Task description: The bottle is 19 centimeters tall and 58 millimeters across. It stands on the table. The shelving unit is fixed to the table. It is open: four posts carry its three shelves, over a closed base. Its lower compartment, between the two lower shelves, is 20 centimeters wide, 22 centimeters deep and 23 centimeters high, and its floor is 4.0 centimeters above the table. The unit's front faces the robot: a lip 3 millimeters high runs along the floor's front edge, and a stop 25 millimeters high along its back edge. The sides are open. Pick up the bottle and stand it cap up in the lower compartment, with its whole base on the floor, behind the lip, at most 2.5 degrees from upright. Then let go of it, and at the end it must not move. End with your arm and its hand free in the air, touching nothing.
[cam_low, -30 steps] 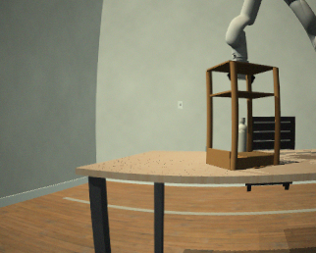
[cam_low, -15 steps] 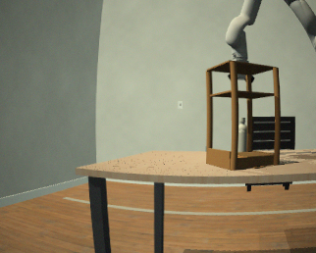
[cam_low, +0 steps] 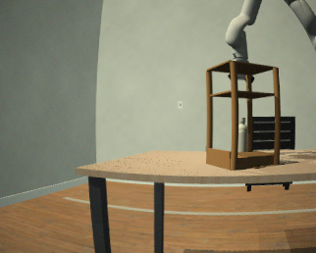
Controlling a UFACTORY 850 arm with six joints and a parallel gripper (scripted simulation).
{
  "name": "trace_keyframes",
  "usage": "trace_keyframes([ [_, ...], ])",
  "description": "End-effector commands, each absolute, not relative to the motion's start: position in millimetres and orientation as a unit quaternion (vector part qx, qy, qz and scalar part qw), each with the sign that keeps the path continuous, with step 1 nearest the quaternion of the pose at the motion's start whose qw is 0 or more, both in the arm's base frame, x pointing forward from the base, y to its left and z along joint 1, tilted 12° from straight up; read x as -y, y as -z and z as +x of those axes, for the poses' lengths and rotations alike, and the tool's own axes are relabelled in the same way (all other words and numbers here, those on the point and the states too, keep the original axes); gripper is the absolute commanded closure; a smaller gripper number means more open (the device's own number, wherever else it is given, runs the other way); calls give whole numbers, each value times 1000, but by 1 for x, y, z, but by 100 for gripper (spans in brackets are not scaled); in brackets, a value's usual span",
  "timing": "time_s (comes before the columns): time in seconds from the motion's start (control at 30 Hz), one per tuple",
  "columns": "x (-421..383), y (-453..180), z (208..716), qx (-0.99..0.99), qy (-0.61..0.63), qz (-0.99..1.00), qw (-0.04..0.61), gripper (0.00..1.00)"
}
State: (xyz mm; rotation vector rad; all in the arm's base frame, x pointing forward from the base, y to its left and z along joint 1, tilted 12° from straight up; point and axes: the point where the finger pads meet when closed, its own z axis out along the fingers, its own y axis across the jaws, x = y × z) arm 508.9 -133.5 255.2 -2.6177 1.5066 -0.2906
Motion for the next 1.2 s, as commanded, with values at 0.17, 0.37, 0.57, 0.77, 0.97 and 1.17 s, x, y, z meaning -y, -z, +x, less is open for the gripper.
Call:
trace_keyframes([
  [0.17,133,-256,510,-492,98,-863,57,18],
  [0.37,133,-256,510,-488,100,-865,61,18],
  [0.57,133,-256,510,-484,102,-867,64,18],
  [0.77,133,-256,510,-478,106,-869,69,18],
  [0.97,132,-256,510,-470,110,-873,75,18],
  [1.17,132,-256,510,-464,114,-875,79,18],
])
